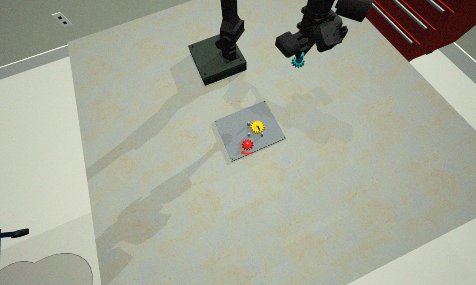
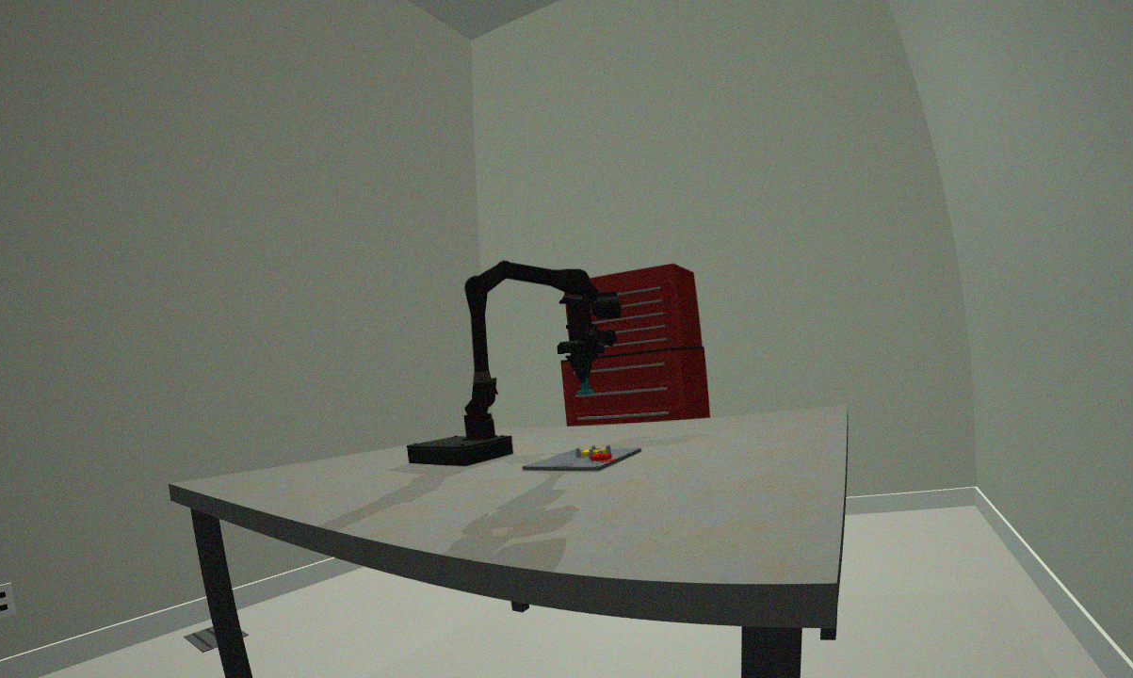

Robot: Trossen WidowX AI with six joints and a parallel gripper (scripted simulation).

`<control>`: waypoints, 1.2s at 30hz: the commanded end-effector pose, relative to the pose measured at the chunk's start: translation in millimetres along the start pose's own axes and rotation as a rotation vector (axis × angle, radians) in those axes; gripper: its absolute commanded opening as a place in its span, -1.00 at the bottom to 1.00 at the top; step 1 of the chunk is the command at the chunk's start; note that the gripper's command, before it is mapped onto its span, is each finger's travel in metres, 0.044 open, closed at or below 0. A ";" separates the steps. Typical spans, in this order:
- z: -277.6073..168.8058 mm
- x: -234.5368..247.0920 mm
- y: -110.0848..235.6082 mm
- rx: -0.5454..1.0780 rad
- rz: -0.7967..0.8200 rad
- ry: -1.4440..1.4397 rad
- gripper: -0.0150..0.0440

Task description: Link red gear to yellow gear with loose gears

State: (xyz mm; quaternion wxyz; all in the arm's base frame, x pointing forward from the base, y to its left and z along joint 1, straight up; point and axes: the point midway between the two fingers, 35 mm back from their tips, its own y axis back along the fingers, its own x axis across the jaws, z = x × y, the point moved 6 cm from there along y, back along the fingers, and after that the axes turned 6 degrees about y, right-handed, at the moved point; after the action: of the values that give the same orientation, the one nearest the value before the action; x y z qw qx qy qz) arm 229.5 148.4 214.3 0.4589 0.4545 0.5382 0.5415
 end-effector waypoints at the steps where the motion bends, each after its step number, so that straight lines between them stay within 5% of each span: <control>1: -2.9 -0.8 13.2 -0.017 0.010 -0.006 -0.49; 36: 31.6 -52.9 -7.0 -0.020 0.008 -0.111 -0.49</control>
State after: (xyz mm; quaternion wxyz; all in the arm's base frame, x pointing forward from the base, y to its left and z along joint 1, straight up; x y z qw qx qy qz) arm 263.2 107.8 212.9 0.4874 0.4799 0.5043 0.5272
